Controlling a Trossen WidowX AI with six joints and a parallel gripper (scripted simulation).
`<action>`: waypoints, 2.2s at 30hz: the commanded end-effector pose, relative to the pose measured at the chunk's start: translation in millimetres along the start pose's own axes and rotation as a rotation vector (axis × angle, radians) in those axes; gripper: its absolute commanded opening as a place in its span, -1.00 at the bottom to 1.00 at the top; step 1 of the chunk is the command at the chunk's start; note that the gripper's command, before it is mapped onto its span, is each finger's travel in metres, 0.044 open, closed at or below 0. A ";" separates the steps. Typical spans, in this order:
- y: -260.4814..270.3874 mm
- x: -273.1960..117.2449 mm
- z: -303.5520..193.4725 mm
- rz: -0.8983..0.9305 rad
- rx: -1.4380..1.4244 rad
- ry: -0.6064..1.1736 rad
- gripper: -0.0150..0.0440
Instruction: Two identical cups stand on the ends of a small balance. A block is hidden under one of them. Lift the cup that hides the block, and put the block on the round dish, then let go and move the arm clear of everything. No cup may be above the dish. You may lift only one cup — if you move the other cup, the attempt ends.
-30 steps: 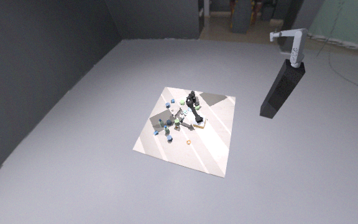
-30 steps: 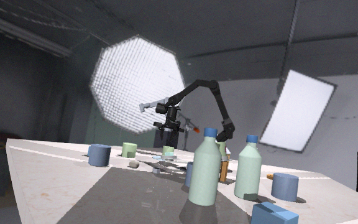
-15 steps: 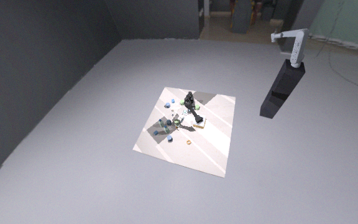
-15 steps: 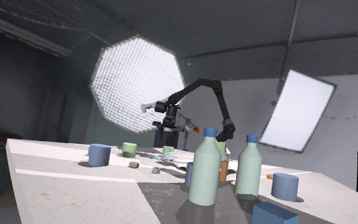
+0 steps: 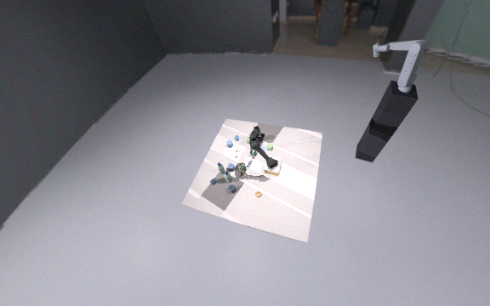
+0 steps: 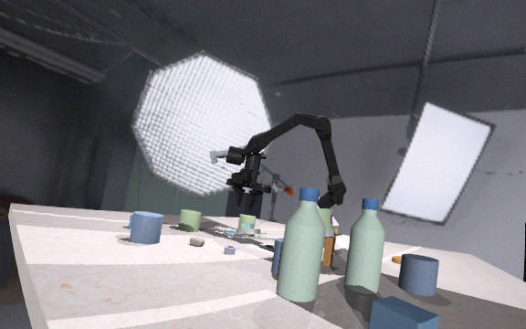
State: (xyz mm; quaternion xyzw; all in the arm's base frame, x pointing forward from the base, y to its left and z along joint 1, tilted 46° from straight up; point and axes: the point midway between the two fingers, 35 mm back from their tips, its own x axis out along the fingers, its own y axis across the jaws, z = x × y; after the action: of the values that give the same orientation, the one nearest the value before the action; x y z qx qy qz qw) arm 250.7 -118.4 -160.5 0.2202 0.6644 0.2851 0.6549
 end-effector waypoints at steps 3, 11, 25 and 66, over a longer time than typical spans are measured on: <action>11.2 0.7 9.4 0.009 0.183 0.001 0.39; 26.3 2.2 22.4 0.017 0.458 0.006 0.39; 54.4 6.0 42.9 0.032 0.941 0.025 0.39; 88.5 48.5 60.9 0.042 1.441 0.060 0.39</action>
State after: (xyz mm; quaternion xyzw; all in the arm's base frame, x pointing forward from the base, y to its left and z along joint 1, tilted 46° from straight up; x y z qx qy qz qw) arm 305.2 -19.9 -132.7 0.6011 0.6991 -0.2042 0.3289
